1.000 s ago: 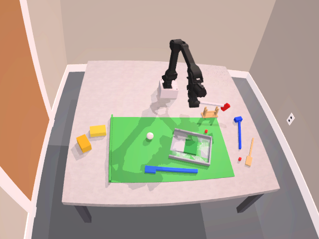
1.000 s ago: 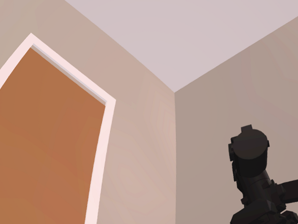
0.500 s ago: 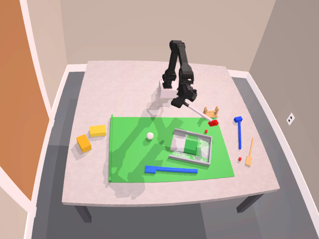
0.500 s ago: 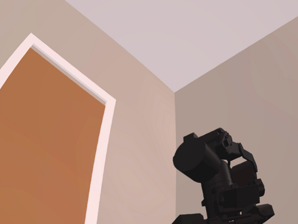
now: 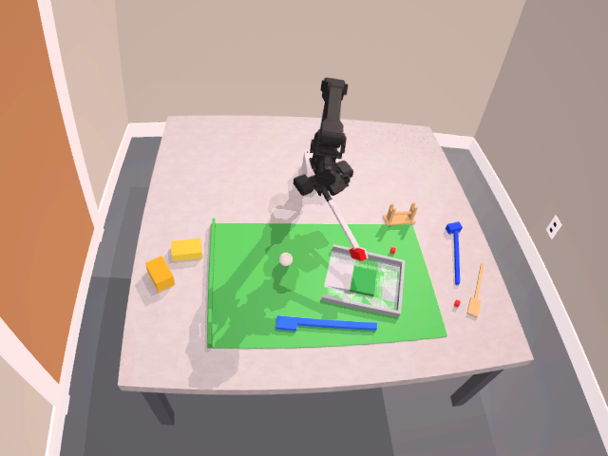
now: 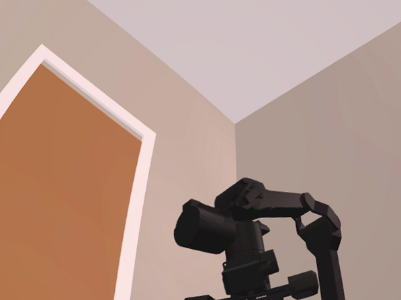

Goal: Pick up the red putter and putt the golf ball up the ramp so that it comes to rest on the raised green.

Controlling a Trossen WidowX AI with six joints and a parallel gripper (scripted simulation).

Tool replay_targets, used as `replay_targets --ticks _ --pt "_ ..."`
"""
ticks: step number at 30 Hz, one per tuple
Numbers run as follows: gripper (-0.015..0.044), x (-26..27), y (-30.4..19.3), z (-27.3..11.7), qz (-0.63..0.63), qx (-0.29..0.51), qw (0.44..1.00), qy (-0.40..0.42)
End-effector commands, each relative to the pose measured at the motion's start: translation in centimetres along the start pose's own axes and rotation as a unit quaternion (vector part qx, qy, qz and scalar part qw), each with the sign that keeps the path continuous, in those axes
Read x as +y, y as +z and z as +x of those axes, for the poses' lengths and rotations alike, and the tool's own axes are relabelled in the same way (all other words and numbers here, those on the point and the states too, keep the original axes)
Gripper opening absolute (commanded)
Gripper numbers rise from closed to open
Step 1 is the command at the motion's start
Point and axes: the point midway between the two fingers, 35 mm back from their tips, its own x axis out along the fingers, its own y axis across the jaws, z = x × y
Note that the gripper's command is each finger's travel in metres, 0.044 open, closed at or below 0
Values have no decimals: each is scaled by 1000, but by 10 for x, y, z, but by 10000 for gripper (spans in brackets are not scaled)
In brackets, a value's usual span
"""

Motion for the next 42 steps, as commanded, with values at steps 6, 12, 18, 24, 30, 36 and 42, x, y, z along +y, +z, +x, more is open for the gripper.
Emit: replay_targets --ticks 6,12,18,24,30,36,42 --pt "0 -37 -32 -16 157 26 987 -2" --pt "0 -57 -57 -25 258 45 965 -1" --pt "0 -73 -85 -34 353 64 933 0" --pt "0 -75 -88 -35 363 67 929 0" --pt "0 -77 -86 -18 364 68 929 1" --pt "0 -79 -85 4 364 69 929 2" --pt "0 -80 -85 7 364 69 929 2"
